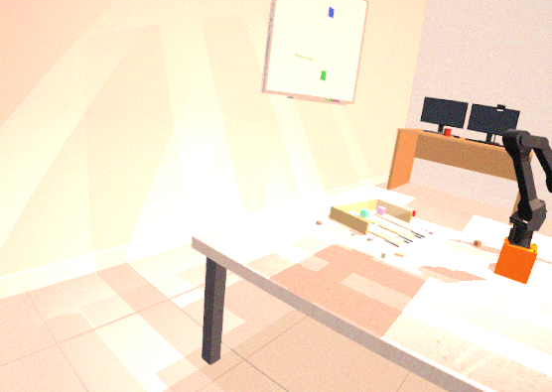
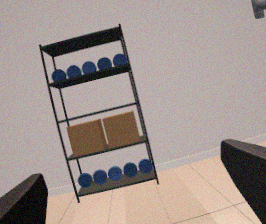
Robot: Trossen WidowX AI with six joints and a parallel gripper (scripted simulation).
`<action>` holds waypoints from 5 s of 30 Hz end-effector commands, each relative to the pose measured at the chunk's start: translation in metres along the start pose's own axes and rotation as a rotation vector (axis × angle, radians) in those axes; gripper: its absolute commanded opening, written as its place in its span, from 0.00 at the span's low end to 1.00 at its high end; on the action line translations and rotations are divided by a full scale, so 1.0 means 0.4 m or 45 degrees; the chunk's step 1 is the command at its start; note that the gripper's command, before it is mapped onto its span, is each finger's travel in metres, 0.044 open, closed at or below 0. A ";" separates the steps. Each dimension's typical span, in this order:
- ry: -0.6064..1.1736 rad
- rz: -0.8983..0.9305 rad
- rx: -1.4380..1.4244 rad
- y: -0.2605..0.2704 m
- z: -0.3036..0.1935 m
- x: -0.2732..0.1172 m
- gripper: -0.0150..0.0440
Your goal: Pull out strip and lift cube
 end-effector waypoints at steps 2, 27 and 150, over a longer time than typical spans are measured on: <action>0.022 0.047 0.001 0.019 -0.006 -0.009 0.93; 0.705 1.898 -0.038 0.375 -0.022 -0.710 0.93; 1.098 2.964 -2.203 -0.068 -0.159 -1.542 0.25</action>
Point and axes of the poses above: the point midway between the two fingers, 35 mm back from their tips, its own x axis out along the fingers, its own y axis across the jaws, z = x × y, the point moved 6 cm from there along -x, back along the fingers, and after that the axes turned 10 degrees about x, right-handed, at the moved point
